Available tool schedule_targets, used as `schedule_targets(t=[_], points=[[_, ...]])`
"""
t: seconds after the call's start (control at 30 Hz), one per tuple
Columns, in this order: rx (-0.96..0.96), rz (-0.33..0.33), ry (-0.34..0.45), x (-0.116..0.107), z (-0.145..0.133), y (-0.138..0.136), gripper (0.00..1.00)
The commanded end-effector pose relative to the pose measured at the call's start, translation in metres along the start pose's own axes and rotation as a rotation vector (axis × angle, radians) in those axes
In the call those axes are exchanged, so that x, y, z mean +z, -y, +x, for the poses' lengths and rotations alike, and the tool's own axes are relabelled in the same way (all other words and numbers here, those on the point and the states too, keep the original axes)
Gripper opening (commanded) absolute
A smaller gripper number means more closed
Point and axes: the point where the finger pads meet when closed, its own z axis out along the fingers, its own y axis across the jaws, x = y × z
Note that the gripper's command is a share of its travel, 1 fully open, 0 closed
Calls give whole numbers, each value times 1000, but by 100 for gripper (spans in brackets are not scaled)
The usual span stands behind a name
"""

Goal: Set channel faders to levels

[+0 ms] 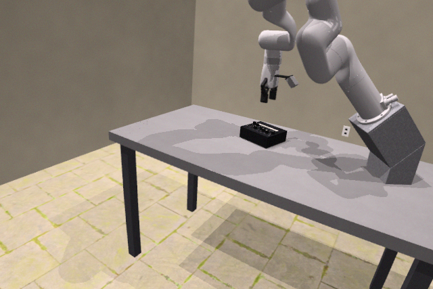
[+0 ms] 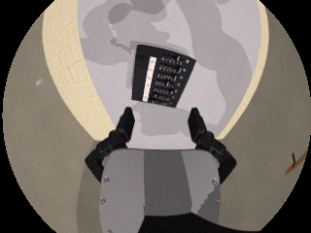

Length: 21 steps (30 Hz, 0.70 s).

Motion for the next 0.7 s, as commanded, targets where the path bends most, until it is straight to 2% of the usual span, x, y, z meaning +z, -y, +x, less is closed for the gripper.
schedule_targets(t=[0.0, 0.43, 0.5, 0.57, 0.67], points=[[-18, 21, 20, -1, -3, 1, 100], [-34, 25, 15, 0, -3, 1, 100], [-125, 44, -10, 7, -1, 0, 100], [-125, 44, -10, 7, -1, 0, 100], [-368, 85, -72, 25, 1, -3, 100]])
